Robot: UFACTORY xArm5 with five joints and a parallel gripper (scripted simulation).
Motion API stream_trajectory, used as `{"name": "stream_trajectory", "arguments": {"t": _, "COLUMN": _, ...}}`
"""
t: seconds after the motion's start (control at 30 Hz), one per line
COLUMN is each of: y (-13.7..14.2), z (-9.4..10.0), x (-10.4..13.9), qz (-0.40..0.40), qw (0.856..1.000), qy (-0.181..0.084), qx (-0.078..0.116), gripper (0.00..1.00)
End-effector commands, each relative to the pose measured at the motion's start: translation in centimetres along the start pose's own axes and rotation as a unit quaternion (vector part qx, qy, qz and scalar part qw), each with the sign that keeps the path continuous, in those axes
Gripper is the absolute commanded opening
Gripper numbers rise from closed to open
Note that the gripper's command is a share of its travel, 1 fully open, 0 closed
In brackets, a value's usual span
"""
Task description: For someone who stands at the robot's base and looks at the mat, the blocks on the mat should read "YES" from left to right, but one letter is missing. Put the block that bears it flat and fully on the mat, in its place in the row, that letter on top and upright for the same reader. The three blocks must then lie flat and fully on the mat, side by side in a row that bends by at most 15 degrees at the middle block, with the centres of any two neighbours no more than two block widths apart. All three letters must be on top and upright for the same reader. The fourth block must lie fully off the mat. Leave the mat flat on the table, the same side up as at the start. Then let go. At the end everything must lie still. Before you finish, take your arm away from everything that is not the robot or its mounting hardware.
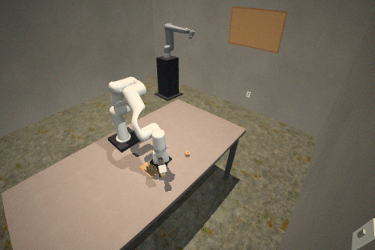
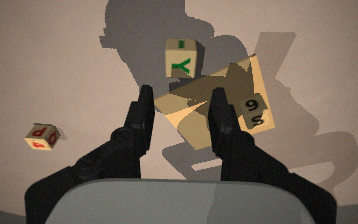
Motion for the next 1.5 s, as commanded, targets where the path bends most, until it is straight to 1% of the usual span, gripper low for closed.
{"name": "stream_trajectory", "arguments": {"t": 0.0, "y": -0.1, "z": -0.5, "x": -0.1, "qz": 0.000, "qw": 1.000, "qy": 0.002, "qx": -0.001, "gripper": 0.50}}
{"name": "stream_trajectory", "arguments": {"t": 0.23, "y": -0.1, "z": -1.7, "x": -0.2, "qz": 0.000, "qw": 1.000, "qy": 0.002, "qx": -0.001, "gripper": 0.50}}
{"name": "stream_trajectory", "arguments": {"t": 0.3, "y": -0.1, "z": -1.7, "x": -0.2, "qz": 0.000, "qw": 1.000, "qy": 0.002, "qx": -0.001, "gripper": 0.50}}
{"name": "stream_trajectory", "arguments": {"t": 0.8, "y": -0.1, "z": -3.7, "x": -0.2, "qz": 0.000, "qw": 1.000, "qy": 0.002, "qx": -0.001, "gripper": 0.50}}
{"name": "stream_trajectory", "arguments": {"t": 1.47, "y": -0.1, "z": -4.1, "x": -0.3, "qz": 0.000, "qw": 1.000, "qy": 0.002, "qx": -0.001, "gripper": 0.50}}
Point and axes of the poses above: the point where the finger pads meet when closed, its own z axis back along the fingers, its own y axis across the jaws, x = y × z, the point moved 8 cm from there along z, back along the fingers, and after that the axes turned 5 degrees about z, right-handed, at the moved point
